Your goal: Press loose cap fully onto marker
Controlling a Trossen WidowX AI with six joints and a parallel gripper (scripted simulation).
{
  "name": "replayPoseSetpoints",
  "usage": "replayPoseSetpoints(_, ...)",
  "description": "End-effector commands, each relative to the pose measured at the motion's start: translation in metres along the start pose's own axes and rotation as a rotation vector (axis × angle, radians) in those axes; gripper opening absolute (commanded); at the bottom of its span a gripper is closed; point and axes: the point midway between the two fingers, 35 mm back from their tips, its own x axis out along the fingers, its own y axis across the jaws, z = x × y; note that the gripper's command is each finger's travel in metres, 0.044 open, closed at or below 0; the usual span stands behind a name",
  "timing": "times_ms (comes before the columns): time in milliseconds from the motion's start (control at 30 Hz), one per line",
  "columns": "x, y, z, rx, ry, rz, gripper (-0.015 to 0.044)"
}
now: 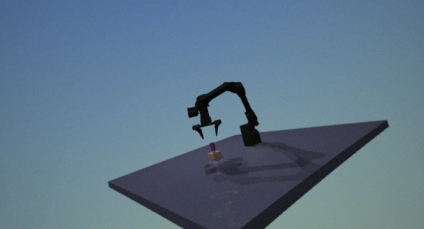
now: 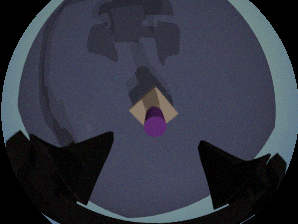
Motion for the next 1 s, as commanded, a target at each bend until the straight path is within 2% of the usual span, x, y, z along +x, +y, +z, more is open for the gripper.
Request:
replayPoseSetpoints(0,-0.004,0.001,0.001,0.053,0.007,0.004,0.0387)
replayPoseSetpoints(233,0.003,0.001,0.001,0.676,0.007,0.004,0.0204)
replayPoseSetpoints(500,0.004,0.001,0.001,0.737,0.007,0.004,0.0000)
replayPoseSetpoints(967,0.006,0.001,0.001,0.737,0.007,0.004,0.0000)
